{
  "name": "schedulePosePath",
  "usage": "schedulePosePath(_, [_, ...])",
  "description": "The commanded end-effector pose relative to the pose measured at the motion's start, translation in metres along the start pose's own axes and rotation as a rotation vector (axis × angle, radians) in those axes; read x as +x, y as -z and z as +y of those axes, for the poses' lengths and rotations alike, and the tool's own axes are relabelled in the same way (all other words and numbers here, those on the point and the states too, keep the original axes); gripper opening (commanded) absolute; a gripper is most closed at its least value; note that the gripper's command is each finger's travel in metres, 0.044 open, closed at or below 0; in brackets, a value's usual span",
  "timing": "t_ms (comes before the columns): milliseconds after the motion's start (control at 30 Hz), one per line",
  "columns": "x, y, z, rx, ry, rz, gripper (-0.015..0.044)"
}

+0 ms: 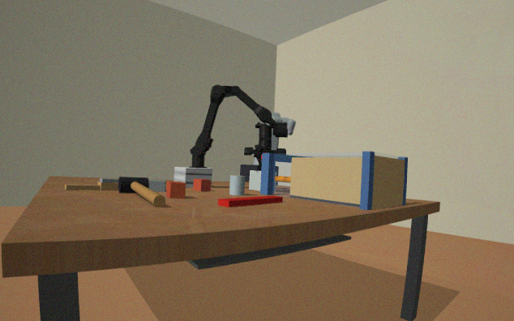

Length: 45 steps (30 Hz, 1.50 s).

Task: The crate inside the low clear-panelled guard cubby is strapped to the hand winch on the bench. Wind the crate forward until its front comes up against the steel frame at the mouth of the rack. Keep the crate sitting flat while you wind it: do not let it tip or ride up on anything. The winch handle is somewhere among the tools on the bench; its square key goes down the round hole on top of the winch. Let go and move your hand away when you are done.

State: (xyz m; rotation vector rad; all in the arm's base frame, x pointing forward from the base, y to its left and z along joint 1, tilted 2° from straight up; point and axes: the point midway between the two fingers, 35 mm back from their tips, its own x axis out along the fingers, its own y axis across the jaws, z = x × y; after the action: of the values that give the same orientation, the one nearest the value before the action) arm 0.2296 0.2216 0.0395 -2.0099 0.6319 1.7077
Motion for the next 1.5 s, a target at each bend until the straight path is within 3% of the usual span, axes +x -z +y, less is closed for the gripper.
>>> schedulePosePath(0, [0.0, 0.0, 0.0, -0.003, 0.001, 0.0, 0.0079])
schedulePosePath(467, [0.0, 0.0, 0.0, -0.003, 0.001, 0.0, 0.044])
schedulePosePath(633, [-0.019, 0.003, -0.005, -0.003, -0.003, -0.018, 0.044])
schedulePosePath(933, [-0.127, 0.016, -0.004, 0.001, -0.023, -0.118, 0.044])
schedulePosePath(1100, [-0.128, 0.017, -0.005, 0.006, -0.003, -0.107, 0.044])
schedulePosePath(1467, [-0.13, 0.017, -0.005, 0.005, -0.024, -0.12, 0.0151])
